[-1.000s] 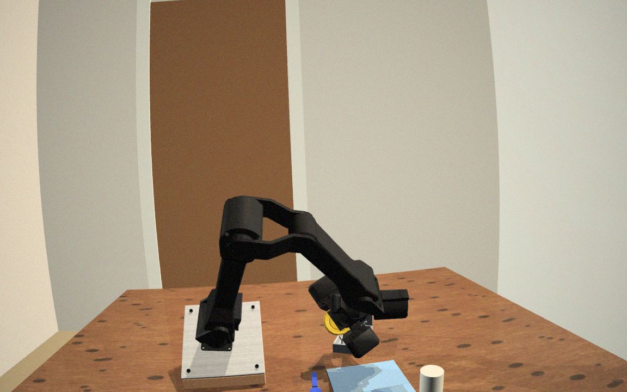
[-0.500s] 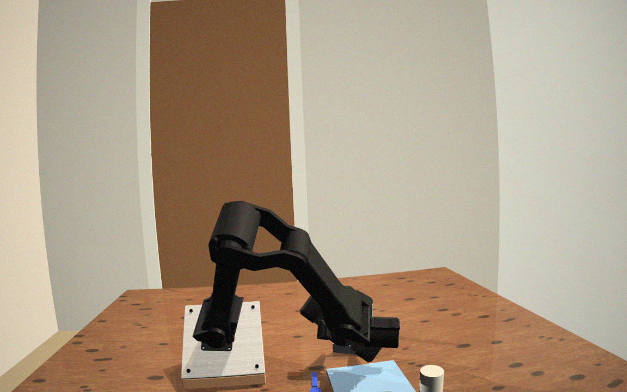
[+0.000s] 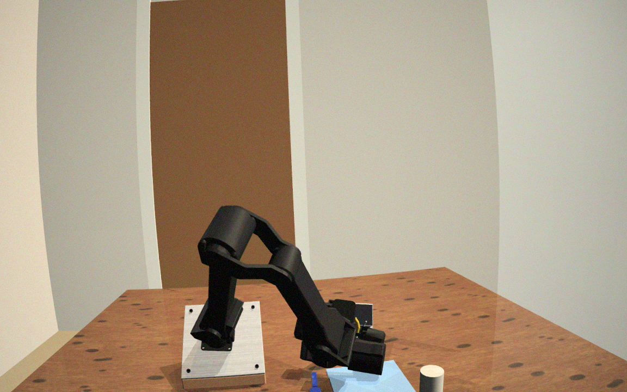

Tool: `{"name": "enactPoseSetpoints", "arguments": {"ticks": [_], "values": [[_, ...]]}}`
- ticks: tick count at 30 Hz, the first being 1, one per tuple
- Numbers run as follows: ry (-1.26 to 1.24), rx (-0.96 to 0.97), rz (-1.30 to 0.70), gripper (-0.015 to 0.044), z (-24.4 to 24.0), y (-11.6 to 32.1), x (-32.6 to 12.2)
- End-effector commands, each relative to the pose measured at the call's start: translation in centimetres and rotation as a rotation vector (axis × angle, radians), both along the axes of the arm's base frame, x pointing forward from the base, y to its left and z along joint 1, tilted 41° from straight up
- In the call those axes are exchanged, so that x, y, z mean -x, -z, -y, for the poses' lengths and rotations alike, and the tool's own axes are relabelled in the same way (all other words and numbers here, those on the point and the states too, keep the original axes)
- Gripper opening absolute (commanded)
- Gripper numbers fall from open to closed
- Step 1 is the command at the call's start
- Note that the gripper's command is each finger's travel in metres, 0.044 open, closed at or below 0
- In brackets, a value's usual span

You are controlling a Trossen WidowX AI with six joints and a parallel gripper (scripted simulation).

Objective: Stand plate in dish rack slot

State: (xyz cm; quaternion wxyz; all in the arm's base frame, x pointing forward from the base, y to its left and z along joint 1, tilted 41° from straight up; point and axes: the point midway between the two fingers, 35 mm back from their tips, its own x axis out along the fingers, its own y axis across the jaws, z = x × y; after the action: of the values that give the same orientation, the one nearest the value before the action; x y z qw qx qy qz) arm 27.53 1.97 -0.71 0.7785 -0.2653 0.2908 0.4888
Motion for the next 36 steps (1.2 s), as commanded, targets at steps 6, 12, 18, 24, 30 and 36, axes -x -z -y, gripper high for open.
{"name": "enactPoseSetpoints", "arguments": {"ticks": [6, 12, 18, 24, 30, 36], "values": [[-0.095, -0.003, 0.216, 0.0, 0.6, -0.6, 0.4], [-0.097, -0.002, 0.22, 0.0, 0.6, -0.6, 0.5], [-0.095, 0.0, 0.217, 0.0, 0.3, -0.3, 0.2], [-0.091, 0.003, 0.213, 0.0, -0.3, 0.3, -0.3], [-0.095, 0.001, 0.219, 0.0, -1.1, 1.0, -0.9], [-0.096, 0.001, 0.219, 0.0, -1.3, 1.1, -1.0]]}}
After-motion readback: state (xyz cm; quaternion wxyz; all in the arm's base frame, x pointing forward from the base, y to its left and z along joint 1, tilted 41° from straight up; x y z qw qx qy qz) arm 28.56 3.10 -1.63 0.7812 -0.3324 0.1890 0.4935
